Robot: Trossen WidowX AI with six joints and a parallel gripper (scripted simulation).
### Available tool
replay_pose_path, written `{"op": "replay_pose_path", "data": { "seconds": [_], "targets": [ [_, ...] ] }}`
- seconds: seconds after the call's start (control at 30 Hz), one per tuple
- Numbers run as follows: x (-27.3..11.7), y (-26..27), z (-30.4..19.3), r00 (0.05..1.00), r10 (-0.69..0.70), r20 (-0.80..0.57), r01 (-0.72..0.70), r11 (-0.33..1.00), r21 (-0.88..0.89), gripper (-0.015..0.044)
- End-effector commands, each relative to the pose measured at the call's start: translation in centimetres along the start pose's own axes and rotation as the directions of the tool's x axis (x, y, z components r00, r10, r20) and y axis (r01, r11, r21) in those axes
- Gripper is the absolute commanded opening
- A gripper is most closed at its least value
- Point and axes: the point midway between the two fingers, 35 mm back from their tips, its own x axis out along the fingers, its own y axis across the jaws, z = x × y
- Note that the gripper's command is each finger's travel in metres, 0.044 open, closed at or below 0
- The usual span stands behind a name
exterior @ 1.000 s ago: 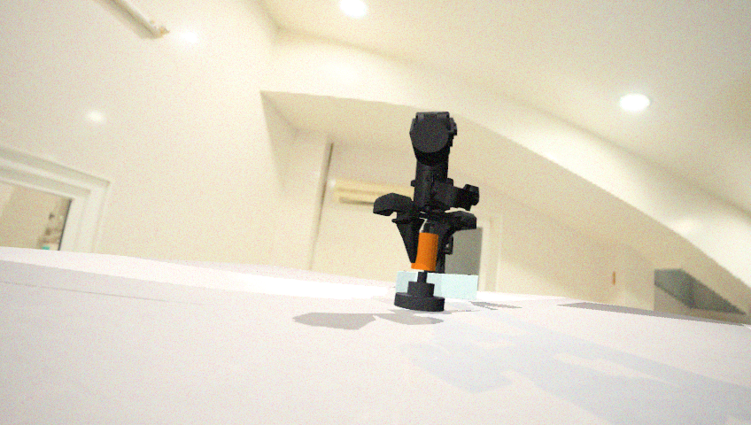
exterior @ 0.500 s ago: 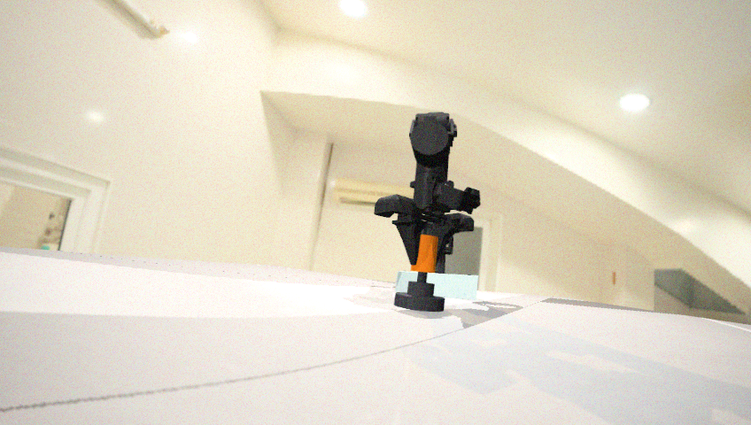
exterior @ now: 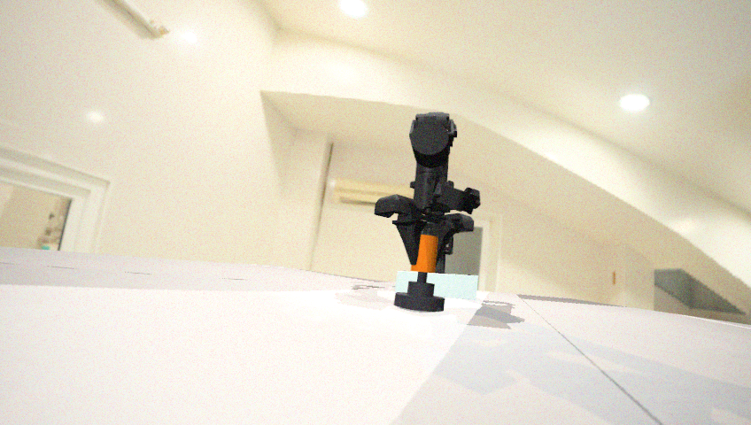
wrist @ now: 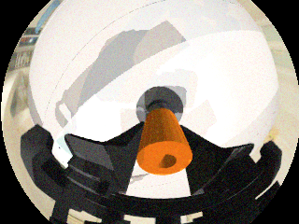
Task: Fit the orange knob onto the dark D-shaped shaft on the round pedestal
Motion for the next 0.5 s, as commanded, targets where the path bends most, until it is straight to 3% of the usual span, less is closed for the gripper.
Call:
{"op": "replay_pose_path", "data": {
  "seconds": [0.0, 0.17, 0.37, 0.47],
  "targets": [
    [-0.20, -0.01, -0.02, 1.000, 0.000, -0.003, 0.000, 1.000, -0.005, 0.0000],
    [-0.52, -0.09, 0.07, 1.000, 0.000, -0.002, 0.000, 1.000, -0.013, 0.0000],
    [-0.38, -0.19, 0.15, 1.000, -0.001, -0.002, 0.000, 0.979, -0.202, 0.0000],
    [-0.19, -0.15, 0.10, 1.000, 0.000, -0.002, 0.000, 0.977, -0.212, 0.0000]
  ]
}}
